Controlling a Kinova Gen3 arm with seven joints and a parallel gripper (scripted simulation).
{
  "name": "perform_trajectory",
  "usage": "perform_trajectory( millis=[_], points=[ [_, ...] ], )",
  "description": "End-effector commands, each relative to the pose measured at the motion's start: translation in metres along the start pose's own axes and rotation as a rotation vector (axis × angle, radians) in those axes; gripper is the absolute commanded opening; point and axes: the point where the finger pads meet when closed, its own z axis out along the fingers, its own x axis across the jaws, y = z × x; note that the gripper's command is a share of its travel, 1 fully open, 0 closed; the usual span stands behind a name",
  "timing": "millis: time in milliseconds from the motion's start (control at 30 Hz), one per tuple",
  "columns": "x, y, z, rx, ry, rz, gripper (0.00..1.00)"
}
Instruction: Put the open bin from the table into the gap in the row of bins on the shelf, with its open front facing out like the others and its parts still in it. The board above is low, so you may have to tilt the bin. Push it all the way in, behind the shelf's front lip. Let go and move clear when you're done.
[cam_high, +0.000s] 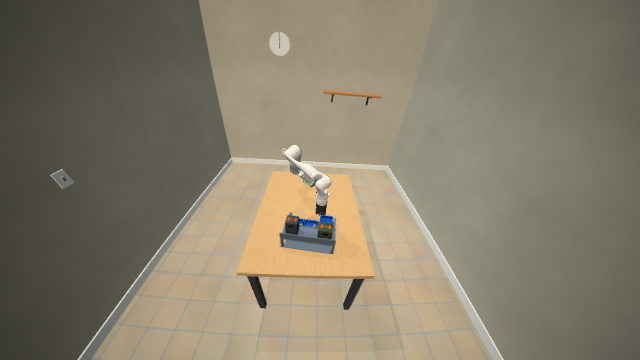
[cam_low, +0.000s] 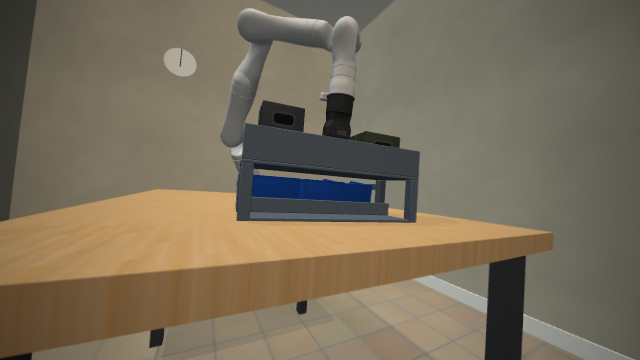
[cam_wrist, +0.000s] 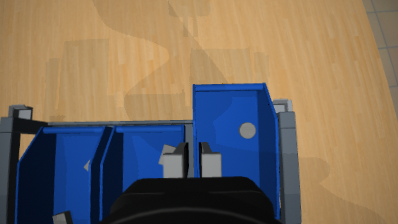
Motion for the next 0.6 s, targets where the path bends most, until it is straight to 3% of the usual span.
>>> perform_trajectory(
  millis=[0,567],
  points=[
    [0.0011,0.0,-0.0038,-0.003,0.004,-0.001,0.32],
    [0.0011,-0.0008,-0.0113,-0.003,0.004,-0.001,0.32]
  ],
)
